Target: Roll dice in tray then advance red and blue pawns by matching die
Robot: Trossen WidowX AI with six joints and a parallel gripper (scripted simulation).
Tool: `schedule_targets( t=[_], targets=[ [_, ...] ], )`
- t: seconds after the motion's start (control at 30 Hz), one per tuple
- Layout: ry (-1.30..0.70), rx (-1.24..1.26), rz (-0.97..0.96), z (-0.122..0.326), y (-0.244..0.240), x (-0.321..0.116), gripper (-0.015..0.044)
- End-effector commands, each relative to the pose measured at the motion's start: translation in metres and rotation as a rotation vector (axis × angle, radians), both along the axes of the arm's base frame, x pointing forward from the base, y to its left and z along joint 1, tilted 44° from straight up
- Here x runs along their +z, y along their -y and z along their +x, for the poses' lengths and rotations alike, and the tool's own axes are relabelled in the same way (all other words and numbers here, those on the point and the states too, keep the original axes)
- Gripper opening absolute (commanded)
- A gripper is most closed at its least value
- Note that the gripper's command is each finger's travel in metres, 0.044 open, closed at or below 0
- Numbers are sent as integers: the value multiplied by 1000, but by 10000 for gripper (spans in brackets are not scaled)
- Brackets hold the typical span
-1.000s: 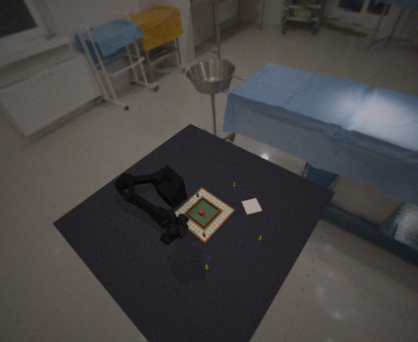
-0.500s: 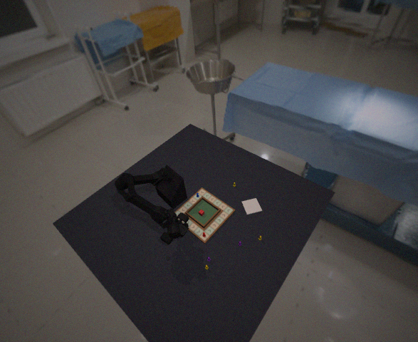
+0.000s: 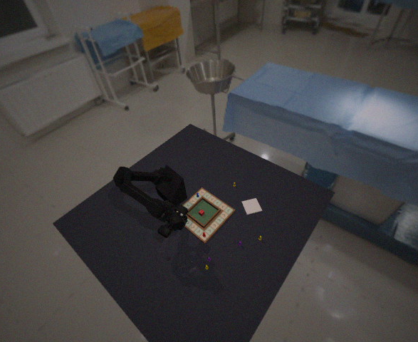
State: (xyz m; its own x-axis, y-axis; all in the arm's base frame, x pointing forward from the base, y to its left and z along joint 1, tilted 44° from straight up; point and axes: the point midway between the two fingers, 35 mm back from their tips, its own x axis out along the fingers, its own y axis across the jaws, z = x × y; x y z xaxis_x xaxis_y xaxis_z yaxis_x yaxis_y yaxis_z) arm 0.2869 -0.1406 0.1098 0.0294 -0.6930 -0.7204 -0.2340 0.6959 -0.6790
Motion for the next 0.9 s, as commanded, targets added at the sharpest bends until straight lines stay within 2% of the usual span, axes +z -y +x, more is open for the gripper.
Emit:
schedule_targets(
  t=[0.0, 0.17, 0.87],
  targets=[
    [11, -2, -9, -3, -14, 20, 0],
    [-4, 14, -7, -2, -18, 17, 0],
    [-462, 508, 17, 3, -100, -87, 0]
  ],
)
